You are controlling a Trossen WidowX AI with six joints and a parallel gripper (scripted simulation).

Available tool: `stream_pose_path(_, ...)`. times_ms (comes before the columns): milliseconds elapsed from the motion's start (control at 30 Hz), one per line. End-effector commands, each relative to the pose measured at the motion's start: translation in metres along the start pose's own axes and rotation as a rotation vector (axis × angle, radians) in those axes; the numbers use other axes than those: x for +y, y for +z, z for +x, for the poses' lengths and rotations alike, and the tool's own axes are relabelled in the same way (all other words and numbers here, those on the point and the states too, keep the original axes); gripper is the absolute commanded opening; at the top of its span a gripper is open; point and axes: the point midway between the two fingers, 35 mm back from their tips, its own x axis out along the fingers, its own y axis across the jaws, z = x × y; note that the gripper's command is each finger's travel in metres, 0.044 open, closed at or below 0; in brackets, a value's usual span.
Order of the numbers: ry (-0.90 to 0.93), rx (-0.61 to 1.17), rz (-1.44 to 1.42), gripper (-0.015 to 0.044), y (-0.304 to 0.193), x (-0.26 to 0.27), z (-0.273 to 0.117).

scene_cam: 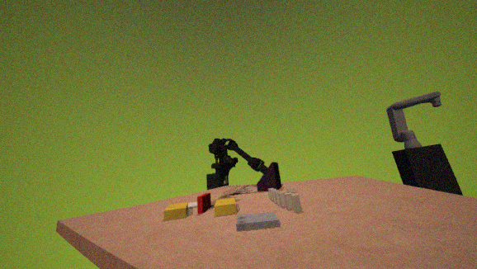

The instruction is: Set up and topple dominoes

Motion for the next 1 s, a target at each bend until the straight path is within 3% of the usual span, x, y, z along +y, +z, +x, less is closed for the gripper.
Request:
stream_pose_path(0,-0.007,0.024,0.005,0.0107,-0.005,0.008,-0.058)
stream_pose_path(267,-0.009,0.019,0.042,0.0107,0.004,0.003,-0.058)
stream_pose_path(567,-0.003,-0.022,0.557,0.0107,0.138,-0.032,-0.059)
stream_pose_path(967,-0.015,0.003,1.062,0.0107,0.265,-0.013,-0.054)
